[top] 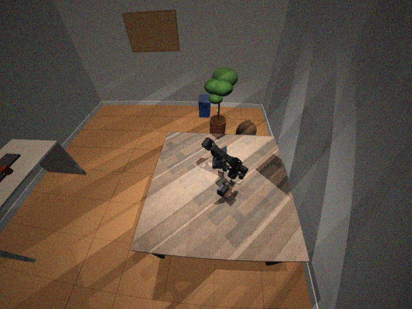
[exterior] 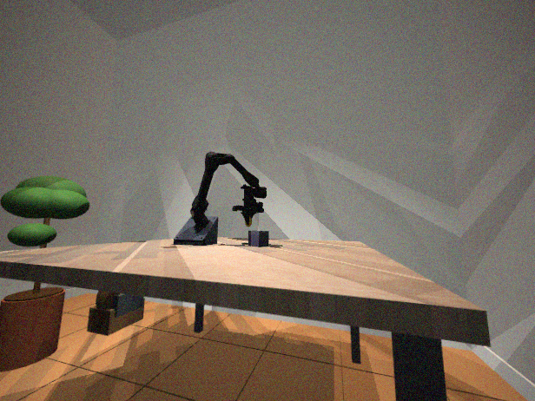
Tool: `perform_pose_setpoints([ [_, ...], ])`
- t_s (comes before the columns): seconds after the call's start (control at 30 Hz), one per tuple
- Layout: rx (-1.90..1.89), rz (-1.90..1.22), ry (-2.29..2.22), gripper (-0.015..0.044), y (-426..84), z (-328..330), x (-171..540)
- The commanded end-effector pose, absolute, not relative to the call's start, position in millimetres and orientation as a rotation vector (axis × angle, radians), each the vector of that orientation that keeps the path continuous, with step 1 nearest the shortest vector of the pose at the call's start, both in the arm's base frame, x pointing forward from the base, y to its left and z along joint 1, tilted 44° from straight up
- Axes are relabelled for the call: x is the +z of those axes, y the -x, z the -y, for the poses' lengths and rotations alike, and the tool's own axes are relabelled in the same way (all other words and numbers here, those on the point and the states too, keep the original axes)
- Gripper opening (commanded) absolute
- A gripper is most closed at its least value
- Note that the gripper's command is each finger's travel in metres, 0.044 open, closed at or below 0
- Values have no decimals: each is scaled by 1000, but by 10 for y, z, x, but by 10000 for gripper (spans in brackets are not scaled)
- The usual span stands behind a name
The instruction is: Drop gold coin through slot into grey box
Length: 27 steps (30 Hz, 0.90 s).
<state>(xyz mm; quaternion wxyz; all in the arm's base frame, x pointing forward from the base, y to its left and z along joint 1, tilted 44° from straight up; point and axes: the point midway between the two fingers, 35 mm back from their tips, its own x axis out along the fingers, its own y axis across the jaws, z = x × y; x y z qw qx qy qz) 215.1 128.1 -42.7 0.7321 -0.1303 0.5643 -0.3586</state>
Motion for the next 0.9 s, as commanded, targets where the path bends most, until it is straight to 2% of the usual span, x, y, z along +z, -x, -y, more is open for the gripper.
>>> perform_pose_setpoints([
  [0.0, -851, -1197, 202, 0, -2146, -1270, -414],
  [0.87, -844, -1199, 198, 0, -2547, -1159, -220],
])
